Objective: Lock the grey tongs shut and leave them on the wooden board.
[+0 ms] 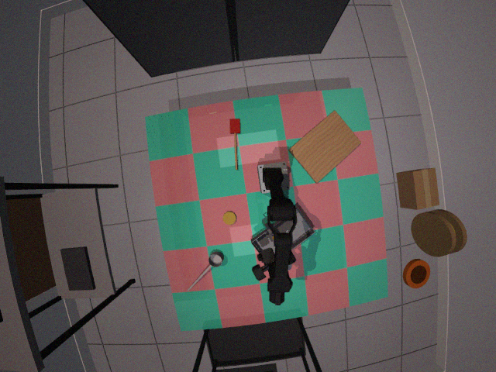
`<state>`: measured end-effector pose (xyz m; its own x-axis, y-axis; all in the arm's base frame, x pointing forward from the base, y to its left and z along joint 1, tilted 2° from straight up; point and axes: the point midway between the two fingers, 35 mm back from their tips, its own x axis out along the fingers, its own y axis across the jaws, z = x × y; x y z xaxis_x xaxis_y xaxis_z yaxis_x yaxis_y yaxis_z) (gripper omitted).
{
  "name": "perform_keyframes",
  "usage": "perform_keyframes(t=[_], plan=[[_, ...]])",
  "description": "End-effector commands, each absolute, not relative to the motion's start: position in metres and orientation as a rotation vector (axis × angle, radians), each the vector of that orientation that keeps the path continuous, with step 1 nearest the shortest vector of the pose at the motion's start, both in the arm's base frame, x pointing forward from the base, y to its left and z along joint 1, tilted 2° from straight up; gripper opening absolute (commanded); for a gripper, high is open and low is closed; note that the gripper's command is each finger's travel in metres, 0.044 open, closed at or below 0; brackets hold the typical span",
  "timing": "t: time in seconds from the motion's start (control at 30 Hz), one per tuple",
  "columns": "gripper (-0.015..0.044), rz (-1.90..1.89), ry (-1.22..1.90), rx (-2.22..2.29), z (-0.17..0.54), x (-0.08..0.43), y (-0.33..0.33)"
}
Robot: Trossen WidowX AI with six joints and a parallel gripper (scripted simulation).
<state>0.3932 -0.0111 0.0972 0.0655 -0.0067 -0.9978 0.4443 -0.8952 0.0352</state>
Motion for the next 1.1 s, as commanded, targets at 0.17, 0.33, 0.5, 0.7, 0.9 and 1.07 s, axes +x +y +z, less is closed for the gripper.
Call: perform_keyframes(t=[0.17,0.33,0.5,0.7,0.9,1.07], plan=[[-0.015,-1.971,0.386,1.98,0.096,0.389,-0.005],[-0.015,-1.971,0.386,1.98,0.095,0.389,-0.005],[-0.015,-1.971,0.386,1.98,0.089,0.389,-0.005],[-0.015,-1.971,0.386,1.981,0.079,0.39,-0.006],[-0.015,-1.971,0.386,1.98,0.069,0.39,-0.006],[-0.015,-1.971,0.386,1.98,0.061,0.39,-0.006]])
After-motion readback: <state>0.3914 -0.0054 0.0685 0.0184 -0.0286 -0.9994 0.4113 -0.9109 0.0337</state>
